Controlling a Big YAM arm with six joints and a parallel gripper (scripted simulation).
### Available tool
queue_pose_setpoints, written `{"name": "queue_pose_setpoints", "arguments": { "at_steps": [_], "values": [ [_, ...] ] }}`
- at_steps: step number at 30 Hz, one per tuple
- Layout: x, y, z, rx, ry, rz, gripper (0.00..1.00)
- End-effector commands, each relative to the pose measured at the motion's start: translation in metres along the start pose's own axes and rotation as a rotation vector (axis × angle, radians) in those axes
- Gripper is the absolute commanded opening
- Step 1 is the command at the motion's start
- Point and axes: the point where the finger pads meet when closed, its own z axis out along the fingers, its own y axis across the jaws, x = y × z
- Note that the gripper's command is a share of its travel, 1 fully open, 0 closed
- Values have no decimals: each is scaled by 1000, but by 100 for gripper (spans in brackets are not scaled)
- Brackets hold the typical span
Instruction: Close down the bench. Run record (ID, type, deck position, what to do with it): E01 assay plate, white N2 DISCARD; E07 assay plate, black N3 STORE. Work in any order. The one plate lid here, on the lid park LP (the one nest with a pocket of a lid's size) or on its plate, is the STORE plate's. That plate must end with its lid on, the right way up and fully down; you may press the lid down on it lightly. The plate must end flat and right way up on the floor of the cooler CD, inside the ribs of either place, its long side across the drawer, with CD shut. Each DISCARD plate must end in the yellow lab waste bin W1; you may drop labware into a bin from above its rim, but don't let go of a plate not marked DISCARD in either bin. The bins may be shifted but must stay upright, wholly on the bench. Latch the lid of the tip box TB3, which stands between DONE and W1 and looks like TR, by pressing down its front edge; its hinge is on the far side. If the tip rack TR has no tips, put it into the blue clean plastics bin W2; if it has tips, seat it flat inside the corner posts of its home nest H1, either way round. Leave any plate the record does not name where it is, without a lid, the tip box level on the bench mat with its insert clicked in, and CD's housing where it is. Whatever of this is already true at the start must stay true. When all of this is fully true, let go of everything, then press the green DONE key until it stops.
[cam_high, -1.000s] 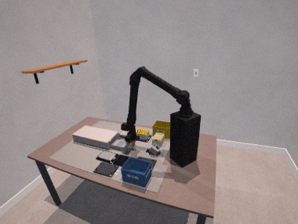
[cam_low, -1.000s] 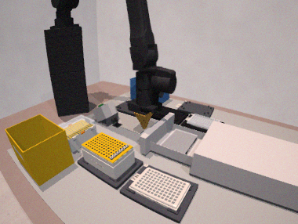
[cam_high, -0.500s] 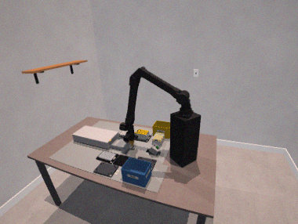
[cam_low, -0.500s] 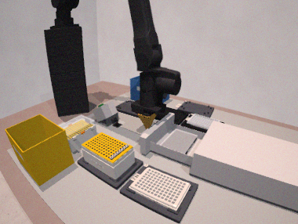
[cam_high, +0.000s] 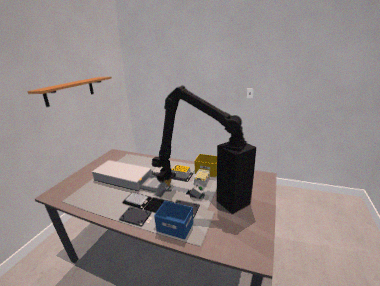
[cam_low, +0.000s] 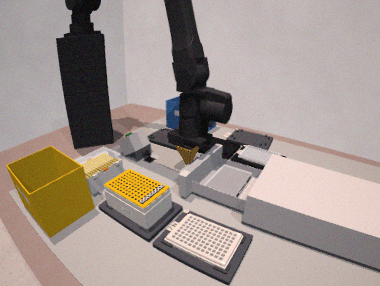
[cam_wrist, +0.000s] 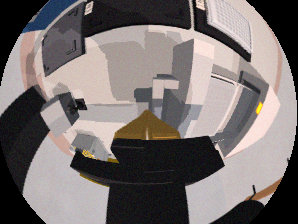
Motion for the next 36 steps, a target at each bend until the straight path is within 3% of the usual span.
{"name": "queue_pose_setpoints", "arguments": {
  "at_steps": [1,29,31,33,34,36],
  "values": [
    [0,-35,-6,65,-5,16,0],
    [0,-35,-6,65,-5,16,0],
    [0,-28,-1,34,-5,16,0],
    [0,-28,-1,34,-5,16,0],
    [0,-39,-6,67,-5,17,0],
    [0,-34,-2,44,-5,17,0]
  ]
}}
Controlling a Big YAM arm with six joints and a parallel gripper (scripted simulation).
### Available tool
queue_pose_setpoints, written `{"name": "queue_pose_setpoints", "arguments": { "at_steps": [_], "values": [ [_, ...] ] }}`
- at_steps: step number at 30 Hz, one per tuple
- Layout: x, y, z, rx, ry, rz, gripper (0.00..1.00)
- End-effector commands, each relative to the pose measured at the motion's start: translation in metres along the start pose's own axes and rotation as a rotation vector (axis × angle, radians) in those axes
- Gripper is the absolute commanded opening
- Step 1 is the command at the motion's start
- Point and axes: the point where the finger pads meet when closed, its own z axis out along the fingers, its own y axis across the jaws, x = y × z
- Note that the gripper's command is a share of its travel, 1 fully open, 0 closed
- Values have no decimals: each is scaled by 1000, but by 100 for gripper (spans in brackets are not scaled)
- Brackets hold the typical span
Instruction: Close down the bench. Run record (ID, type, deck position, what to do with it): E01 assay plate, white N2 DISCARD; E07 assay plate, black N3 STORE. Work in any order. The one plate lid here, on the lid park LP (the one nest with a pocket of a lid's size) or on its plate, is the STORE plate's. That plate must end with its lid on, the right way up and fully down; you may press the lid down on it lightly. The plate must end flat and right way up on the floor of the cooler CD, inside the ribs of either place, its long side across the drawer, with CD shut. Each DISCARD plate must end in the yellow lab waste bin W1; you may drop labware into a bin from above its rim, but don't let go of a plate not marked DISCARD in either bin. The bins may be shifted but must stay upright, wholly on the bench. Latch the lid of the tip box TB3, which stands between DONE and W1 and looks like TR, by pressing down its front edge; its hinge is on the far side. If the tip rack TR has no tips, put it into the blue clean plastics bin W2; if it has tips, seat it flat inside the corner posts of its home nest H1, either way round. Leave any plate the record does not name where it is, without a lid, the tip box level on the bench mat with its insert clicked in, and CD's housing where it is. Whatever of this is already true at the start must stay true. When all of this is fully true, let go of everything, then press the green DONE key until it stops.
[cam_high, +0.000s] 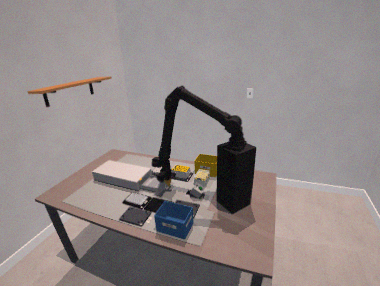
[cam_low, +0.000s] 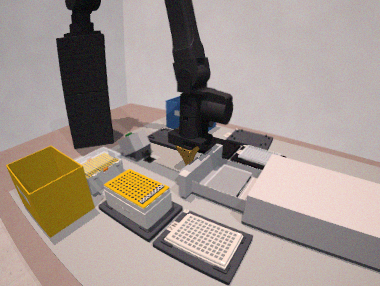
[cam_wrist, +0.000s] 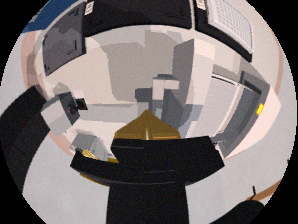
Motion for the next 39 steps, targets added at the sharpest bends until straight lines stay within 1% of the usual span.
{"name": "queue_pose_setpoints", "arguments": {
  "at_steps": [1,3,6,14,15,16,17,19,21,24,25,26,29,39],
  "values": [
    [0,-34,-3,47,-5,17,0],
    [0,-40,-3,59,-5,17,0],
    [1,-45,-6,59,-5,17,0],
    [1,-52,-4,57,-5,17,0],
    [1,-61,-9,79,-5,17,0],
    [1,-56,-6,60,-5,17,0],
    [1,-56,-6,54,-5,17,0],
    [1,-63,-7,68,-5,17,0],
    [1,-62,-5,56,-5,17,0],
    [1,-68,-6,64,-5,17,0],
    [1,-73,-10,79,-5,18,0],
    [1,-76,-12,86,-5,18,0],
    [1,-78,-15,92,-5,18,0],
    [1,-79,-15,92,-5,18,0]
  ]
}}
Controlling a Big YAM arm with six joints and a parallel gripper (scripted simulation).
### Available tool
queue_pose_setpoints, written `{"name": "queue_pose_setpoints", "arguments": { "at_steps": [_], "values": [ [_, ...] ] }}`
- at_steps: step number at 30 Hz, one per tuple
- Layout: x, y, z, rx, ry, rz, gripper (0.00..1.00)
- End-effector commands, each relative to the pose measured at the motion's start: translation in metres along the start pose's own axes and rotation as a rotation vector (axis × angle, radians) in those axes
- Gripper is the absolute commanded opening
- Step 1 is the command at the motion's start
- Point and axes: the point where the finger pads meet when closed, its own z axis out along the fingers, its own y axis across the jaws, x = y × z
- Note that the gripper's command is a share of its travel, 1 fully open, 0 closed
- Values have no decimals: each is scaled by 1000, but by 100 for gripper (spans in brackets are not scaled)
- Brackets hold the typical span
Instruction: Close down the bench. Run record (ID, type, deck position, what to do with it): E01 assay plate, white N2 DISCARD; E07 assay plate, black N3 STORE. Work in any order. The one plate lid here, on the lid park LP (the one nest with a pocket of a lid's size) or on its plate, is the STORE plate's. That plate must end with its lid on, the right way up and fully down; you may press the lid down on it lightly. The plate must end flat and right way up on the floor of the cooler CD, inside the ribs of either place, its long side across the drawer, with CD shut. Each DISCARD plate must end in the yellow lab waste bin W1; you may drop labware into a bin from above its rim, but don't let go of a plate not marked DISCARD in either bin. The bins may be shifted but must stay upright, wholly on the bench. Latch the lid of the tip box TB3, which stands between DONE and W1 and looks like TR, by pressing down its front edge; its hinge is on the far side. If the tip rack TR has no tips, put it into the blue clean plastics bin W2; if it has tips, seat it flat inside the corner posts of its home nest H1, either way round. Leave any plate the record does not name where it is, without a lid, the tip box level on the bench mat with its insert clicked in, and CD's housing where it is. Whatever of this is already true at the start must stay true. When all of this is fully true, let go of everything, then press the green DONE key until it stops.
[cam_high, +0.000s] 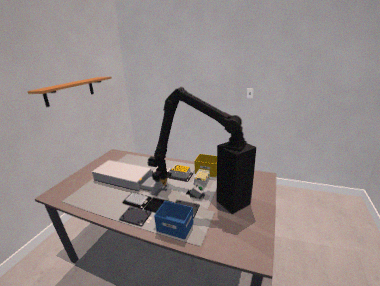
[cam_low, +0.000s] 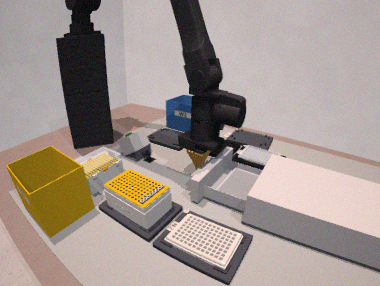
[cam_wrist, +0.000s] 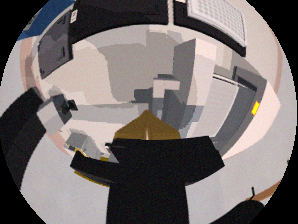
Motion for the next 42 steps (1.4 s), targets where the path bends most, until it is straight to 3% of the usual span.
{"name": "queue_pose_setpoints", "arguments": {
  "at_steps": [1,26,28,29,31,42],
  "values": [
    [1,-45,-15,87,-5,17,0],
    [1,-45,-15,87,-5,17,0],
    [1,-34,-6,46,-5,17,0],
    [1,-34,-5,44,-5,17,0],
    [1,-40,-5,59,-5,17,0],
    [2,-53,-6,54,-5,17,0]
  ]
}}
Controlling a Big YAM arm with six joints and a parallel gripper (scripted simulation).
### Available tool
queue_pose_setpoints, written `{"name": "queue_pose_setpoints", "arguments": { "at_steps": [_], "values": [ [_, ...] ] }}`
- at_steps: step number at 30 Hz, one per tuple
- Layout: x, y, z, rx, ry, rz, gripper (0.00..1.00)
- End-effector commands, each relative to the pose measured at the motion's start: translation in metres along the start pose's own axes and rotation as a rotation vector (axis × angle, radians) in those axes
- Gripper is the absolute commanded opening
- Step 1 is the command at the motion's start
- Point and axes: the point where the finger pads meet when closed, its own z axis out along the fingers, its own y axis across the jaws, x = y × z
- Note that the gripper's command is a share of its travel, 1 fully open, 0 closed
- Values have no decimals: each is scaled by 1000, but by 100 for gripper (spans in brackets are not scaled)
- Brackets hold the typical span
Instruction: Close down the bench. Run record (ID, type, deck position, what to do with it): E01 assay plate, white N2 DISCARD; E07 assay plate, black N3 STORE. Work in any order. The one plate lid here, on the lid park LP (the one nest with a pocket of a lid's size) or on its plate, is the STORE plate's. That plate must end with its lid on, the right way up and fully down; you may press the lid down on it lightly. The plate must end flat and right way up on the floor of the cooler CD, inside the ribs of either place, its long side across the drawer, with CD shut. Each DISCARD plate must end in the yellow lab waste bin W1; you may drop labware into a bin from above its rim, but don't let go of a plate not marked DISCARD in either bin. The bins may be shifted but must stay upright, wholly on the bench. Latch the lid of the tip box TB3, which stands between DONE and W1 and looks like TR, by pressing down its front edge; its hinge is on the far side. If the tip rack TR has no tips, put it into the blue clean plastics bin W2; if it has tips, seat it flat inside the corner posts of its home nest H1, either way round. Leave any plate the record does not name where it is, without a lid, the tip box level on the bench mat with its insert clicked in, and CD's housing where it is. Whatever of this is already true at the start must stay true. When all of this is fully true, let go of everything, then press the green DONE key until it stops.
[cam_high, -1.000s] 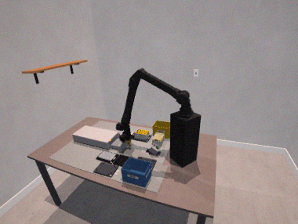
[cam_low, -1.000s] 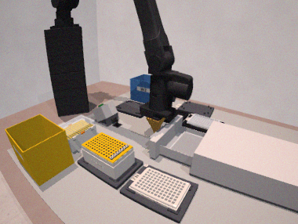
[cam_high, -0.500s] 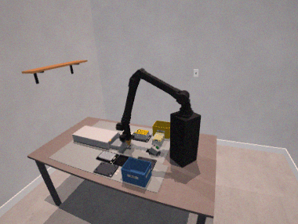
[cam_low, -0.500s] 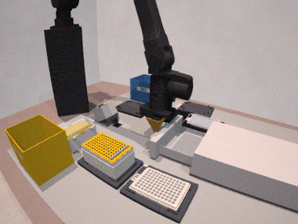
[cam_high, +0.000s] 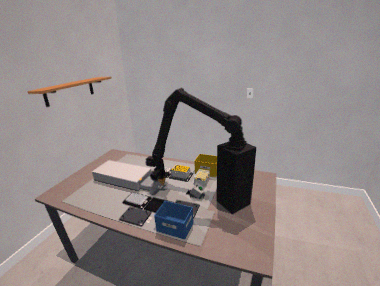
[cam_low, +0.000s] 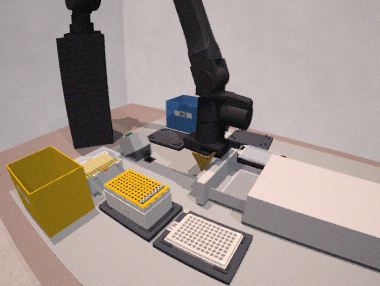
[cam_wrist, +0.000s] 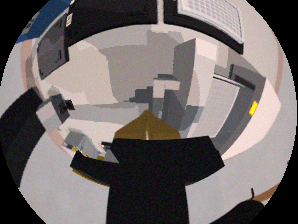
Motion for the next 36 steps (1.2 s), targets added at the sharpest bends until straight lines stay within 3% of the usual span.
{"name": "queue_pose_setpoints", "arguments": {
  "at_steps": [1,2,4,13,15,19,36],
  "values": [
    [2,-38,-6,64,-5,17,0],
    [2,-44,-7,80,-5,17,0],
    [2,-42,-7,60,-5,17,0],
    [2,-56,-8,69,-5,17,0],
    [2,-64,-14,92,-5,17,0],
    [2,-67,-18,100,-5,17,0],
    [2,-67,-18,100,-5,17,0]
  ]
}}
